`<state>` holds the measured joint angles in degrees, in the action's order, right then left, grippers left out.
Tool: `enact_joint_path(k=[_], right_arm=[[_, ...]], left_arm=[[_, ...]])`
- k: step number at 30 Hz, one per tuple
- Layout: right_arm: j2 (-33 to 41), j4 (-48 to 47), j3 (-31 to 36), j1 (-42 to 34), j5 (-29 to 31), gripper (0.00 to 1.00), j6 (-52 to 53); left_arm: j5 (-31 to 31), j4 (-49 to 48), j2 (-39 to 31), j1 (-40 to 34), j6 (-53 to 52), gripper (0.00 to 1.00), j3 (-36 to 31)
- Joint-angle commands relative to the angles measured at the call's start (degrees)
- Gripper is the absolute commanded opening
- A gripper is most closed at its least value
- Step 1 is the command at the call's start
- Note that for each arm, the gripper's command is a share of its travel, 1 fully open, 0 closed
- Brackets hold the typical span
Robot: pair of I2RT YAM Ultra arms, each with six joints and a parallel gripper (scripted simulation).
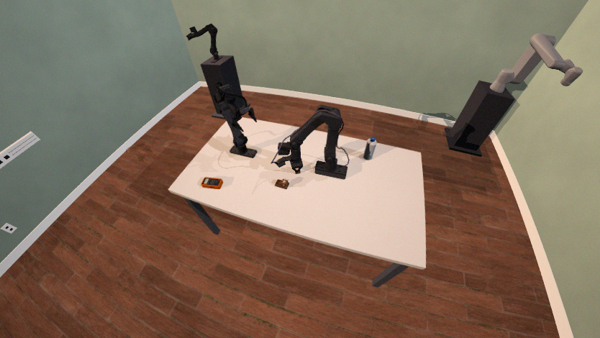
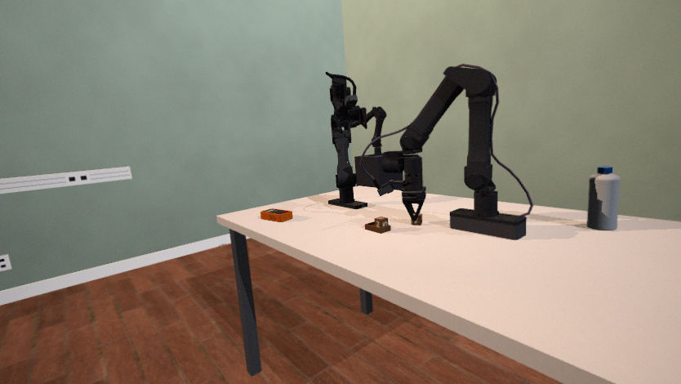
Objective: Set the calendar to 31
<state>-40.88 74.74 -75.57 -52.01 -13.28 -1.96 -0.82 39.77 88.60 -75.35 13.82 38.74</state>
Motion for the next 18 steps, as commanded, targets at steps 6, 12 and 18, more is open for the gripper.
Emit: enact_joint_path(k=[6,12,18], right_arm=[[-0.4,-0.3,-1.3,0.5,-0.2,1.0,-0.1],[-0.4,-0.3,-1.3,0.5,-0.2,1.0,-0.1],[-0.4,-0.3,-1.3,0.5,-0.2,1.0,-0.1]], left_arm=[[0.8,-0.8,0.7,-0.7,0.8,0.11,0.2],[0.8,6.7,-3.8,-0.7,0.8,0.26,3.7],[0.8,15.6,-7.6,-0.8,0.8,0.26,9.0]])
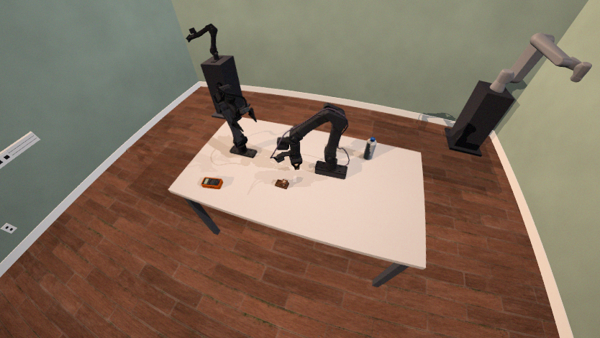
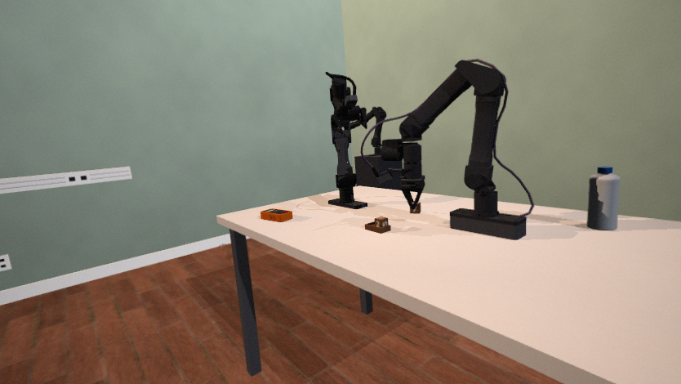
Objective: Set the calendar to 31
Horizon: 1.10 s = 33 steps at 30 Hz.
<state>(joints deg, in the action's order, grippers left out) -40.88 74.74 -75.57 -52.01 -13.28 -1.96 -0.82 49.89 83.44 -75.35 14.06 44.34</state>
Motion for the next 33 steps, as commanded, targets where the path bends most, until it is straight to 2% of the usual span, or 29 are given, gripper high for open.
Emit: enact_joint_path(k=[1,5,9,19,21,28,33], right_arm=[[-0.4,-0.3,-1.3,0.5,-0.2,1.0,-0.1],[-0.4,-0.3,-1.3,0.5,-0.2,1.0,-0.1],[-0.4,-0.3,-1.3,0.5,-0.2,1.0,-0.1],[-0.4,-0.3,-1.3,0.5,-0.2,1.0,-0.1],[-0.4,-0.3,-1.3,0.5,-0.2,1.0,-0.1],[-0.4,-0.3,-1.3,0.5,-0.2,1.0,-0.1],[-0.4,-0.3,-1.3,0.5,-0.2,1.0,-0.1]], left_arm=[[0.8,5.9,-2.4,-0.8,0.6,0.26,3.7],[1.3,6.5,-2.5,-0.8,-0.3,0.26,4.0],[0.6,7.5,0.5,1.2,-3.7,0.26,6.6],[-0.5,10.0,15.7,11.0,-12.8,0.26,25.9],[-0.5,10.0,15.7,11.0,-12.8,0.26,25.9],[-0.8,11.3,22.6,15.0,-15.6,0.26,34.6],[-0.9,11.7,24.1,15.6,-16.2,0.26,36.5]])
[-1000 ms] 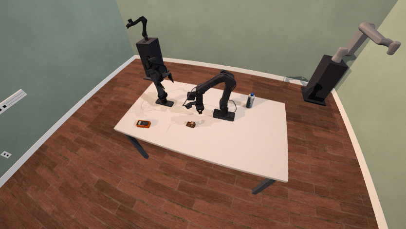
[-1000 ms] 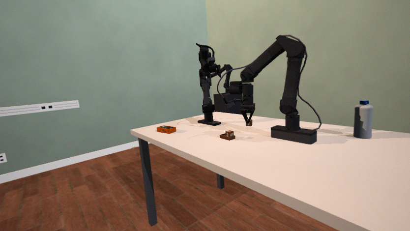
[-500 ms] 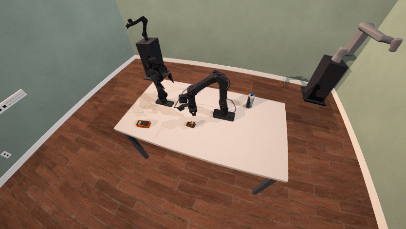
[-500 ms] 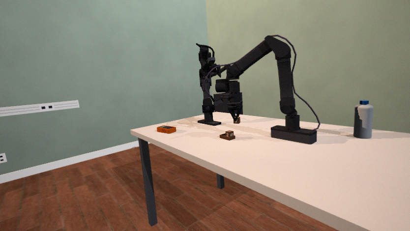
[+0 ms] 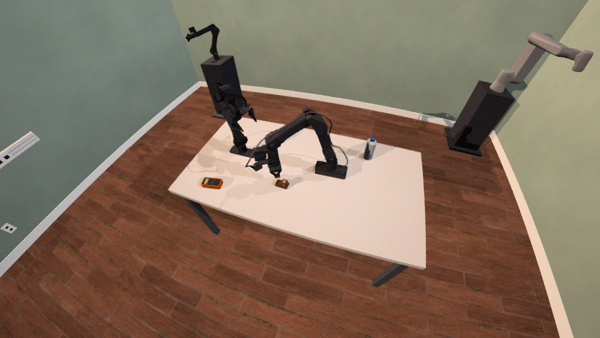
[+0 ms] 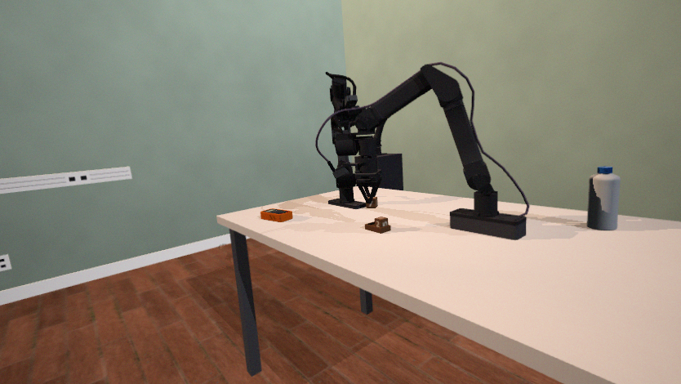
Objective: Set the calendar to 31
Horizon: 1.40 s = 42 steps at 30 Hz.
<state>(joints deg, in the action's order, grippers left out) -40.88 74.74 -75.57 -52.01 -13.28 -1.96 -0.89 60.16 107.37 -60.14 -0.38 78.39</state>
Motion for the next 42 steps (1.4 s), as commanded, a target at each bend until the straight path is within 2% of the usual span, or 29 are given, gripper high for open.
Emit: enact_joint_path(k=[1,5,11,17,26,42], right_arm=[[-0.4,-0.3,-1.3,0.5,-0.2,1.0,-0.1],[-0.4,-0.3,-1.3,0.5,-0.2,1.0,-0.1],[-0.4,-0.3,-1.3,0.5,-0.2,1.0,-0.1],[-0.4,-0.3,-1.3,0.5,-0.2,1.0,-0.1],[-0.4,-0.3,-1.3,0.5,-0.2,1.0,-0.1],[-0.4,-0.3,-1.3,0.5,-0.2,1.0,-0.1]], left_arm=[[-0.8,1.5,0.1,0.3,-2.6,0.26,2.4],[-0.7,1.7,0.0,0.1,-6.5,0.26,2.4],[0.4,2.6,0.6,-0.3,-23.0,0.26,3.1],[0.7,3.5,1.5,-0.6,-32.3,0.26,4.3],[0.5,2.4,1.8,-0.6,-33.0,0.26,4.8],[0.4,-4.8,3.7,-0.5,-33.1,0.26,-0.8]])
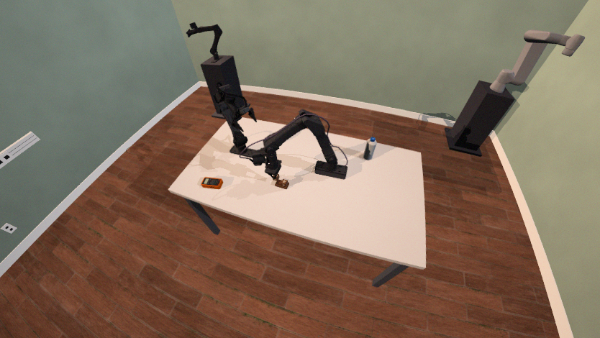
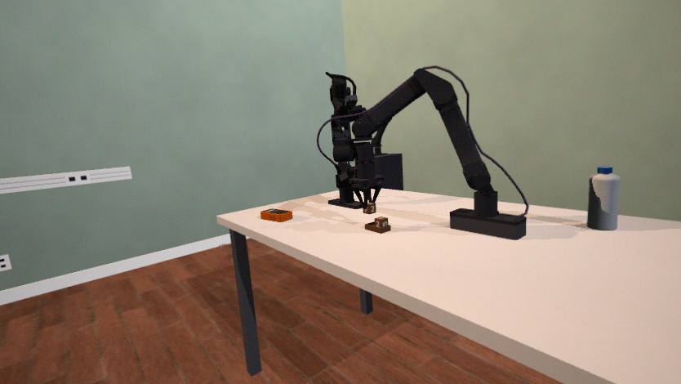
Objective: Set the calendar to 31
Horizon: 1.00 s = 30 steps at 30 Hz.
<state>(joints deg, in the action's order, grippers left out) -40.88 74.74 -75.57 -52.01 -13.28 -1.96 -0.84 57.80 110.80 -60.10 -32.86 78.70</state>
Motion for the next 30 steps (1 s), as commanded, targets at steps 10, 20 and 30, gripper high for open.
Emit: enact_joint_path(k=[10,20,30], right_arm=[[-0.4,-0.3,-1.3,0.5,-0.2,1.0,-0.1],[-0.4,-0.3,-1.3,0.5,-0.2,1.0,-0.1],[-0.4,-0.3,-1.3,0.5,-0.2,1.0,-0.1]], left_arm=[[0.4,-2.9,0.6,-0.6,-0.6,0.26,-2.6],[0.1,-5.8,-0.8,1.2,-1.7,0.26,-6.4],[0.1,-5.9,-0.9,1.2,-1.7,0.26,-5.9]])
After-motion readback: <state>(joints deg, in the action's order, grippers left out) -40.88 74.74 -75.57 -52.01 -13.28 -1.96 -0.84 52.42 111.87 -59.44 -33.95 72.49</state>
